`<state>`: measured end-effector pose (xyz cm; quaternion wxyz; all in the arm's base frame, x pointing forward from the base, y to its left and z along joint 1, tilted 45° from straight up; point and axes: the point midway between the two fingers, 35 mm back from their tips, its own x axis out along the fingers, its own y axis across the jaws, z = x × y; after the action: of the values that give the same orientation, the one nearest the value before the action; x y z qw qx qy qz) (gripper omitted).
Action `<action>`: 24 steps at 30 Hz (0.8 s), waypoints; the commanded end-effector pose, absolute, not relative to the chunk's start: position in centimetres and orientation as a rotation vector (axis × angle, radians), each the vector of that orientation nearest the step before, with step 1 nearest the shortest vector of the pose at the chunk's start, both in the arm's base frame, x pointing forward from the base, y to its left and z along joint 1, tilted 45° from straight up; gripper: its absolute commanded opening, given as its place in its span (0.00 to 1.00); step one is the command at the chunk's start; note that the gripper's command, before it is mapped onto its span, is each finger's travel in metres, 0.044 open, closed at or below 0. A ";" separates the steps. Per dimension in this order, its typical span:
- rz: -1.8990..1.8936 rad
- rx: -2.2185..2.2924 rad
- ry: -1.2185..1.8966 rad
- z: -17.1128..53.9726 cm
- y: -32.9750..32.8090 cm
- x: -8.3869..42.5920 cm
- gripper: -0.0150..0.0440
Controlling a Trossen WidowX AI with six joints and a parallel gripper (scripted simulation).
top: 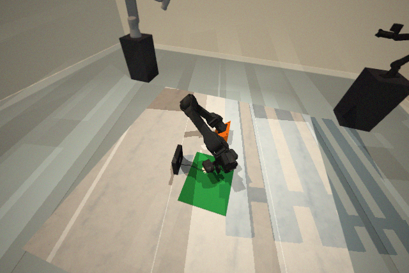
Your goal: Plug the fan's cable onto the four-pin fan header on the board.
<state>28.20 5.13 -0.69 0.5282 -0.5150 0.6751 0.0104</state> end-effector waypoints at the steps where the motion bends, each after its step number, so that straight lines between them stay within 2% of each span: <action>1: 0.026 -1.242 1.623 -1.3 4.4 28.0 1.00; 22: 0.023 -1.244 1.624 -2.8 2.9 28.1 1.00; 24: 0.022 -1.233 1.618 -2.7 3.0 28.2 0.91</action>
<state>28.22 3.03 -2.71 0.5253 -0.5158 0.6768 0.0092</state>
